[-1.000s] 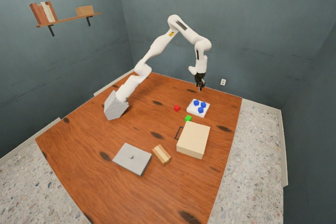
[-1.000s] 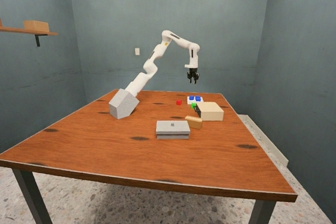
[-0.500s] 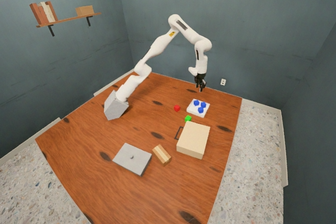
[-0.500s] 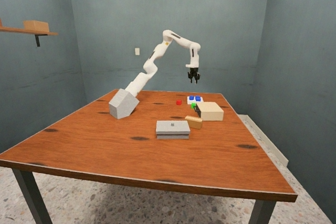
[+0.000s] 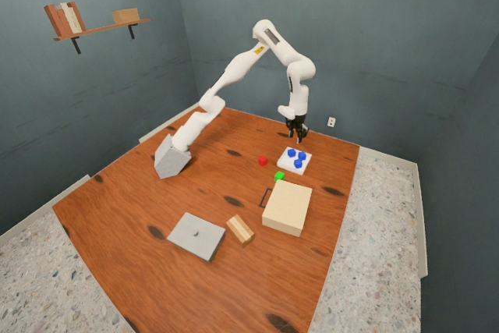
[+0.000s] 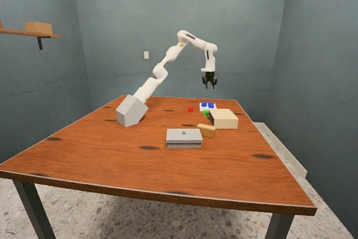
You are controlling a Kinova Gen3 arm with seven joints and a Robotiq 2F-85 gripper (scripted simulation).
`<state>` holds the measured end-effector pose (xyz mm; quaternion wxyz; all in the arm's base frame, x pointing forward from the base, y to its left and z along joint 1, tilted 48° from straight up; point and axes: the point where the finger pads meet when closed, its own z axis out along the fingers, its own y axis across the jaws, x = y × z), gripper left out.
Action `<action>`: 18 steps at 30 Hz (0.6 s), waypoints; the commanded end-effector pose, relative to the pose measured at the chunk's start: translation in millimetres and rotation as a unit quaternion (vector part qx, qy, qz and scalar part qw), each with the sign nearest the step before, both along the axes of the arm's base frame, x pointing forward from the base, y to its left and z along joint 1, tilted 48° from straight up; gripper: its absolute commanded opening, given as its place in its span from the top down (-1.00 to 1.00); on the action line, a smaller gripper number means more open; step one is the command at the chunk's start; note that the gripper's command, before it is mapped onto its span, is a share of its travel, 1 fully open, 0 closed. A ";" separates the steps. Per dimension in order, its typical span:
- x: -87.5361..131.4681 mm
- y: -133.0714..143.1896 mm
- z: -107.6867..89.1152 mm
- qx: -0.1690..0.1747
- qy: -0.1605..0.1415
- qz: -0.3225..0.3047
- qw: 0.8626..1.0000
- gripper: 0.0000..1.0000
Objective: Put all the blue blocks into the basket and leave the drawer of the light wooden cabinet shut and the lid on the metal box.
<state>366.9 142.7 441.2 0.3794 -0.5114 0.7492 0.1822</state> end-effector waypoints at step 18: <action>55.8 -124.6 -89.8 -0.082 -0.125 0.116 0.982 -0.20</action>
